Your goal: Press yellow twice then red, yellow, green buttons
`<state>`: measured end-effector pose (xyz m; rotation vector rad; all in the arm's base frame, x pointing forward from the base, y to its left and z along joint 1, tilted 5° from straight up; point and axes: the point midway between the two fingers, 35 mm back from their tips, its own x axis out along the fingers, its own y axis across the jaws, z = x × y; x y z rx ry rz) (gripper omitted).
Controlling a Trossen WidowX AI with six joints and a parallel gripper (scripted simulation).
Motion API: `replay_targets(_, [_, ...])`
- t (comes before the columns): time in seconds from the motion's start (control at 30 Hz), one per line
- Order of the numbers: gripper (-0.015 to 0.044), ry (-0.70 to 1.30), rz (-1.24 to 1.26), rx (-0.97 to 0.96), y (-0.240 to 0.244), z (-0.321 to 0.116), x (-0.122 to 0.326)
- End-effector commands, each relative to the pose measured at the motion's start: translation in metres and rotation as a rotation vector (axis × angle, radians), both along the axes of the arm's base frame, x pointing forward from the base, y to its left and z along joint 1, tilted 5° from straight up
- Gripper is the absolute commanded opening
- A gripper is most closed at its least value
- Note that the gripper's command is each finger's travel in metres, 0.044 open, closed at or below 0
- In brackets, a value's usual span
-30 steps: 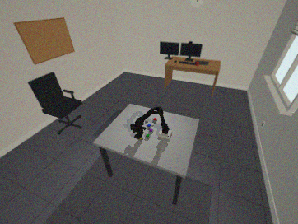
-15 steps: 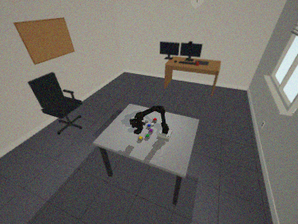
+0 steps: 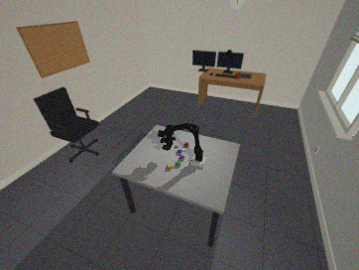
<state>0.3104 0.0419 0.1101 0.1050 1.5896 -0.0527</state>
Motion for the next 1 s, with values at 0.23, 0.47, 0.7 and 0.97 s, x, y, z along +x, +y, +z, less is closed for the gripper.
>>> replay_targets(0.23, [0.002,0.017,0.001,-0.026,-0.172,-0.005,-0.04])
replay_targets(0.47, [0.002,0.039,0.0,-0.017,-0.253,-0.009,-0.105])
replay_targets(0.7, [0.002,0.041,0.0,-0.015,-0.259,-0.012,-0.112])
replay_targets(0.97, [0.002,0.042,0.0,-0.015,-0.258,-0.071,-0.116])
